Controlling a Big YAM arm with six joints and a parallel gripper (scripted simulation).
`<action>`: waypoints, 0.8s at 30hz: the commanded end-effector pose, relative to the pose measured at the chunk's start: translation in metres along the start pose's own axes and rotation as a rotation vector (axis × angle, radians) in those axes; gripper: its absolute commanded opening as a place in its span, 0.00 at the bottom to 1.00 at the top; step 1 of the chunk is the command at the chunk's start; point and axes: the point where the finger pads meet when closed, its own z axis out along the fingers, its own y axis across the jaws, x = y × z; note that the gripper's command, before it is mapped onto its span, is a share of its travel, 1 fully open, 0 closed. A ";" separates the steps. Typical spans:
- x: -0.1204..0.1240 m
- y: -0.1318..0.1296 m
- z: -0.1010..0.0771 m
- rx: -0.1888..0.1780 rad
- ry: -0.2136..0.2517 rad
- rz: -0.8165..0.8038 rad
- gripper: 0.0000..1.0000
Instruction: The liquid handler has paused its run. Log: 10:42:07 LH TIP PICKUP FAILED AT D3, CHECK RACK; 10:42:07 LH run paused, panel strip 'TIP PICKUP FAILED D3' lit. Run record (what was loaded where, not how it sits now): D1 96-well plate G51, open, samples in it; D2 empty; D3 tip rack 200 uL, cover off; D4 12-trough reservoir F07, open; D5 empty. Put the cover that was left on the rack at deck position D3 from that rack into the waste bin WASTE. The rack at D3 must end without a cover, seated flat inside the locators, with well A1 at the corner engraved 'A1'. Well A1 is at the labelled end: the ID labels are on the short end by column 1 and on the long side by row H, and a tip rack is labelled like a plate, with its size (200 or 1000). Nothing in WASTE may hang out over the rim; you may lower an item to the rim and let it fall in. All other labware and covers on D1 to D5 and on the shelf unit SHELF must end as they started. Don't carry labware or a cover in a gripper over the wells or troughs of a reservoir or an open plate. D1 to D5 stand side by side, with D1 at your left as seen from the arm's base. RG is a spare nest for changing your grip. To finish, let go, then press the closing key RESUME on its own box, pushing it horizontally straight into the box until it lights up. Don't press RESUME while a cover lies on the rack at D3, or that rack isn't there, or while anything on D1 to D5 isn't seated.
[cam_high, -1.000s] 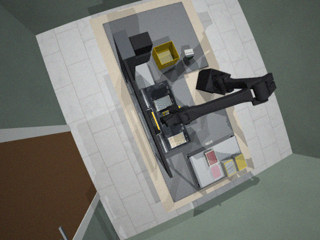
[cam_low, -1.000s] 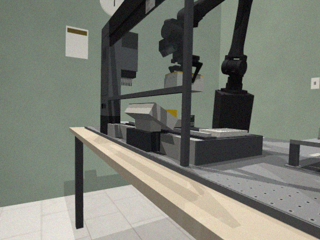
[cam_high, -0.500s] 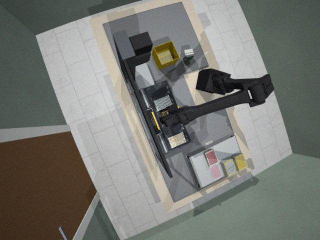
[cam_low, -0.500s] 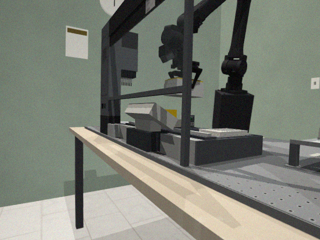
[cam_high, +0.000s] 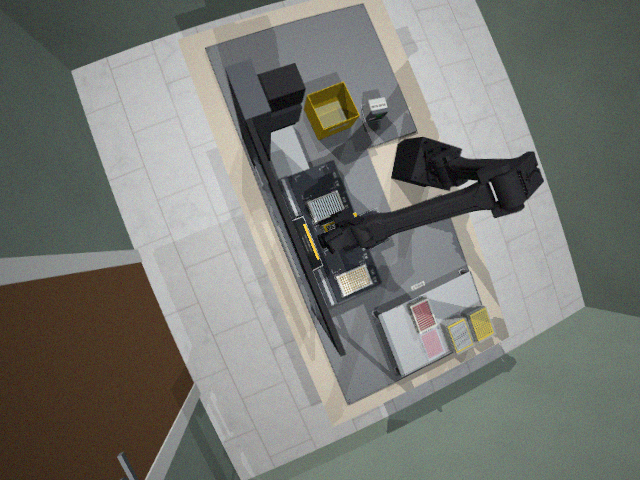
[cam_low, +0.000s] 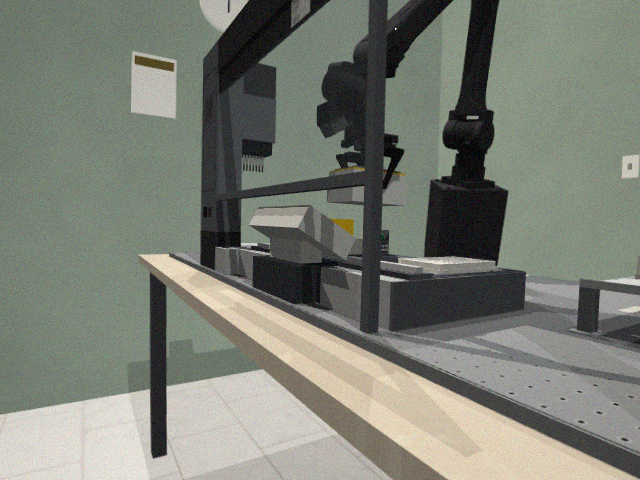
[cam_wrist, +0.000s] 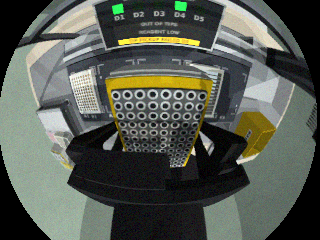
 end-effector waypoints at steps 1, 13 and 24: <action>-0.001 0.003 0.012 0.003 -0.004 0.010 0.00; -0.001 0.003 0.029 0.003 -0.004 0.010 0.00; -0.002 -0.001 0.043 0.004 -0.006 0.019 0.00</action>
